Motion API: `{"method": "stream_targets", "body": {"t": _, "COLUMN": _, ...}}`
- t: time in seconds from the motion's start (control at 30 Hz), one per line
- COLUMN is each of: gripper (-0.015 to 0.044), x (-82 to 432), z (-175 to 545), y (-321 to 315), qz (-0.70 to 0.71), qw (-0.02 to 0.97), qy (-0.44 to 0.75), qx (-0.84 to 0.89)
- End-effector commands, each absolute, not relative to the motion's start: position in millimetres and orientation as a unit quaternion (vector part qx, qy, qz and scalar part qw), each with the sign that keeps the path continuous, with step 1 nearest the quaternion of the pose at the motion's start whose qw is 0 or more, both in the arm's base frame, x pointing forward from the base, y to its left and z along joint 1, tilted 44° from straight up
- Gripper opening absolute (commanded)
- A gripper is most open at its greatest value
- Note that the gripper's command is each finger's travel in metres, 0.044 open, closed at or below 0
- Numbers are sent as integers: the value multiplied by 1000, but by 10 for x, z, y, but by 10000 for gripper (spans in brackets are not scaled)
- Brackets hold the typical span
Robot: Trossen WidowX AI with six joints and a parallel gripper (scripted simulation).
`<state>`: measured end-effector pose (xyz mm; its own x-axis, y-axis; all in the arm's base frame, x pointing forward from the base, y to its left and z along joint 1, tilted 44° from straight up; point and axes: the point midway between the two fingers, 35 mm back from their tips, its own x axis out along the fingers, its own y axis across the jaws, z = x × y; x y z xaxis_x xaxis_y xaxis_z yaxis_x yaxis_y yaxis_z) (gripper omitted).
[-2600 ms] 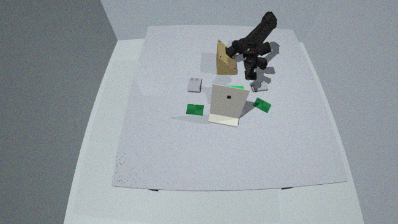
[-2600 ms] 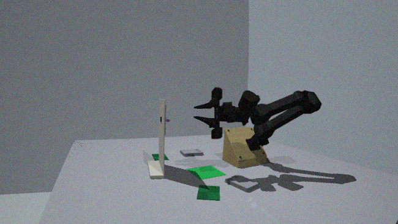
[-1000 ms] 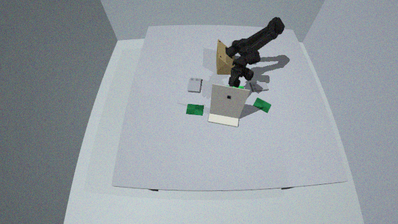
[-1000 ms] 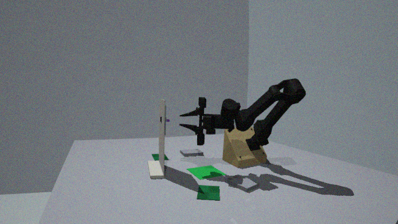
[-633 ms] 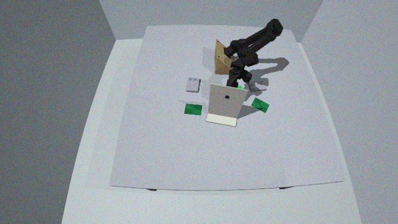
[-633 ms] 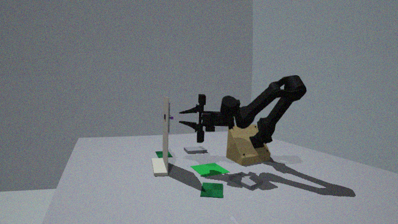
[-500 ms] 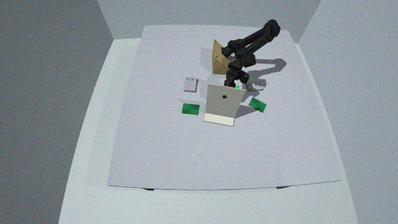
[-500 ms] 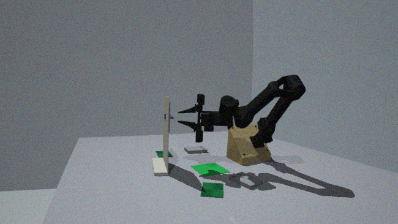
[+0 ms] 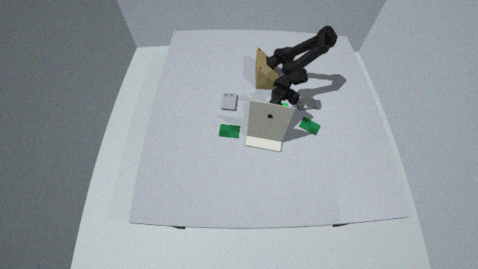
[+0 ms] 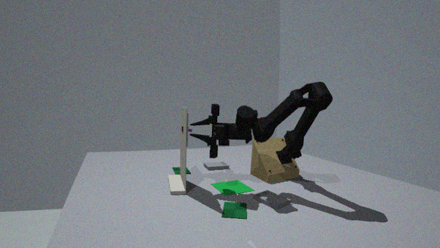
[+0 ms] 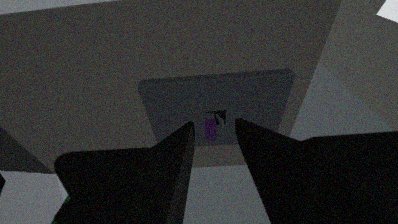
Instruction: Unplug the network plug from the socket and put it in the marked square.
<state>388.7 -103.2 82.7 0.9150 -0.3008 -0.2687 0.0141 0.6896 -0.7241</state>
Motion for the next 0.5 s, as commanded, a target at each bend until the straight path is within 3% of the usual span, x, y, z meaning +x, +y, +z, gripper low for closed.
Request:
{"method": "stream_targets", "body": {"t": 0.0, "gripper": 156, "x": 3944, "z": 796, "y": -1047, "qz": -90, "qw": 900, "qy": 190, "qx": -381}}
{"method": "stream_targets", "body": {"t": 0.03, "gripper": 156, "x": 3947, "z": 796, "y": -1047, "qz": -90, "qw": 900, "qy": 190, "qx": -381}}
{"method": "stream_targets", "body": {"t": 0.13, "gripper": 77, "x": 3947, "z": 796, "y": -1047, "qz": -90, "qw": 900, "qy": 190, "qx": -381}}
{"method": "stream_targets", "body": {"t": 0.47, "gripper": 11, "x": 3947, "z": 796, "y": -1047, "qz": -90, "qw": 900, "qy": 190, "qx": -381}}
